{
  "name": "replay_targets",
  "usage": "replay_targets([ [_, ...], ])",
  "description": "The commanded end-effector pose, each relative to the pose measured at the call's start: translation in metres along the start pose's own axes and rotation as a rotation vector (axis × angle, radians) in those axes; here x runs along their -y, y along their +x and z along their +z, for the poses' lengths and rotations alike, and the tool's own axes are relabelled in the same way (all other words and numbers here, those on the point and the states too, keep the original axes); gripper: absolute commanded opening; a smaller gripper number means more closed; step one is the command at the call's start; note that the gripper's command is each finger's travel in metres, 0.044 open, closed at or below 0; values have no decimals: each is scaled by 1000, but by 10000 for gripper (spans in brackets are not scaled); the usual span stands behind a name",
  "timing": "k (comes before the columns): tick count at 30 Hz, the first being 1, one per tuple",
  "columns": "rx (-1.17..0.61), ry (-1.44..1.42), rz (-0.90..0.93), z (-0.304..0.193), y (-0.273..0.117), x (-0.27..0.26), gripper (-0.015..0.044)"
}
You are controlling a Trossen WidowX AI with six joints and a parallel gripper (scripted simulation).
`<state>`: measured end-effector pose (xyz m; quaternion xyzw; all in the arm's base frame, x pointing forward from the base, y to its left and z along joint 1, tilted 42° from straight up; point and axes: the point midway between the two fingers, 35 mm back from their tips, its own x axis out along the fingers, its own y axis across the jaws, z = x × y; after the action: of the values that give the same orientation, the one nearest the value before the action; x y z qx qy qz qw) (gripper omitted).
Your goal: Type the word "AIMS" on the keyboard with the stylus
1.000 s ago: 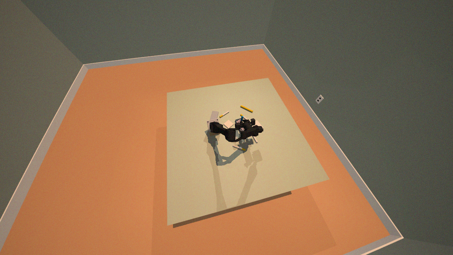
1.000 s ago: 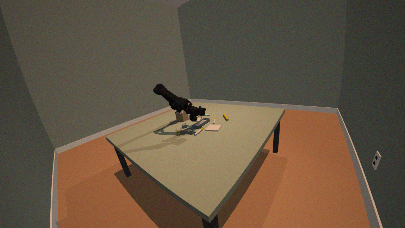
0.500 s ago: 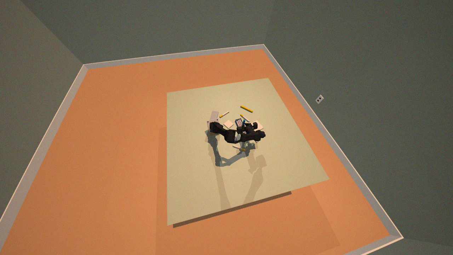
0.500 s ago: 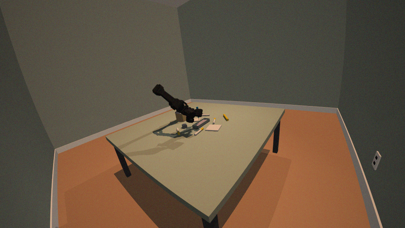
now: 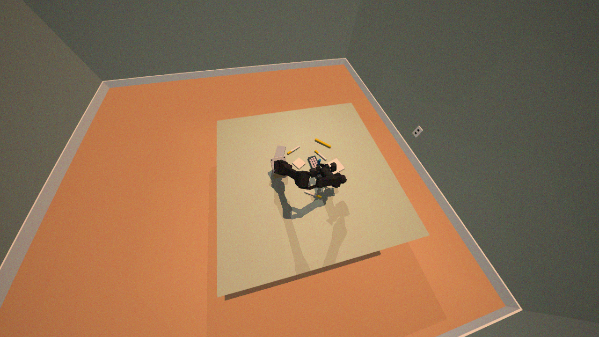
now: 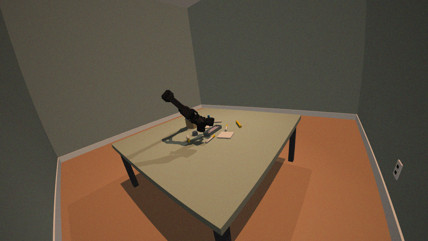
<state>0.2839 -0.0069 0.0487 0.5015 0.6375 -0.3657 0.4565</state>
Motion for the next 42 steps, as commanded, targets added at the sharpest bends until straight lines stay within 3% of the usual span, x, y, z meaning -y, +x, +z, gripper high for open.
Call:
replay_targets([
  [1, 3, -4, -2, 4, 1, 0, 81],
  [42, 4, -4, -2, 17, 8, -1, 81],
])
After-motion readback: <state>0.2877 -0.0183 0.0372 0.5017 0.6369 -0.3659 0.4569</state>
